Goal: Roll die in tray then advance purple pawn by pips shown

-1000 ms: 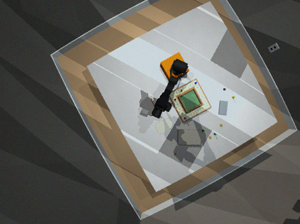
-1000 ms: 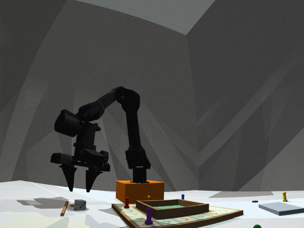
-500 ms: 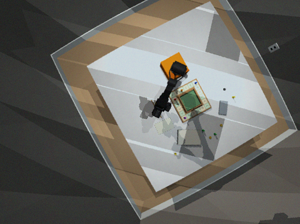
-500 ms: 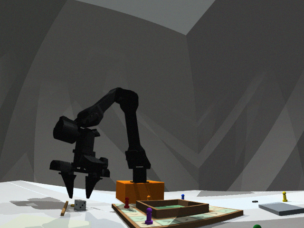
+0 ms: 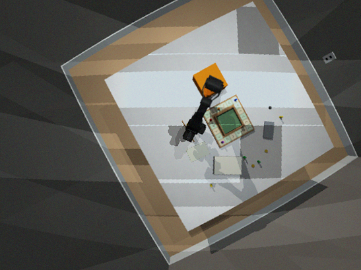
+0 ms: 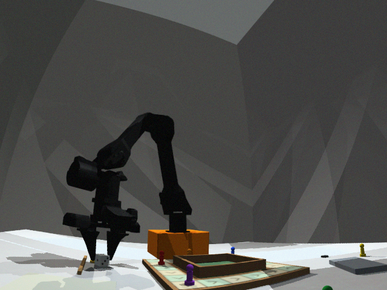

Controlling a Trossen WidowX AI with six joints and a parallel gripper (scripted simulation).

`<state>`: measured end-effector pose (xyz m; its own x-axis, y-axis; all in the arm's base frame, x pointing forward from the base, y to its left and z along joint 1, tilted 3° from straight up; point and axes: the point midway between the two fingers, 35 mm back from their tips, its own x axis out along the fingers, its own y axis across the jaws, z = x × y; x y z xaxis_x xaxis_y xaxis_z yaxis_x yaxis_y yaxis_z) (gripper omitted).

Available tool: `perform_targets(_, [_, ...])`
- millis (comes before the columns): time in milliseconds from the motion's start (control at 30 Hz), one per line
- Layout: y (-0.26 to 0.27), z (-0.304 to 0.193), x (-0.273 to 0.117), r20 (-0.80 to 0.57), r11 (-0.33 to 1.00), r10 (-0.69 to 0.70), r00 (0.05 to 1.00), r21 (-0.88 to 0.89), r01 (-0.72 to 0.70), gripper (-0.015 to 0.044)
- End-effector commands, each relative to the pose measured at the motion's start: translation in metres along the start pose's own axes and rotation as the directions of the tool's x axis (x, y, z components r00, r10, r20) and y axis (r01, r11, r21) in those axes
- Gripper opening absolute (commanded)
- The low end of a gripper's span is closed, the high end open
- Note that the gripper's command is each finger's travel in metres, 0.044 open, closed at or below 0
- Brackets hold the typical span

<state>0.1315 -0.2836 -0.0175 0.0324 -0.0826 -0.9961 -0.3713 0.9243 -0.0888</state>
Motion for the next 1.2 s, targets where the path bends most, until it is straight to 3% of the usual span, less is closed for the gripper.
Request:
perform_targets(0, [0.001, -0.001, 0.003, -0.003, 1.0, 0.006, 1.0, -0.004, -0.006, 0.0117])
perform_targets(267, [0.001, -0.001, 0.003, -0.003, 1.0, 0.006, 1.0, -0.004, -0.006, 0.0064])
perform_targets(367, [-0.001, 0.002, -0.001, -0.002, 1.0, -0.008, 1.0, -0.002, 0.008, 0.0])
perform_targets(667, [-0.006, 0.003, -0.046, -0.001, 1.0, -0.017, 1.0, -0.001, 0.017, 0.0])
perform_targets(967, [0.005, -0.004, -0.115, -0.003, 1.0, 0.004, 1.0, -0.004, -0.004, 0.0])
perform_targets(1167, [0.007, -0.004, -0.12, -0.004, 1.0, 0.006, 1.0, -0.004, -0.006, 0.0])
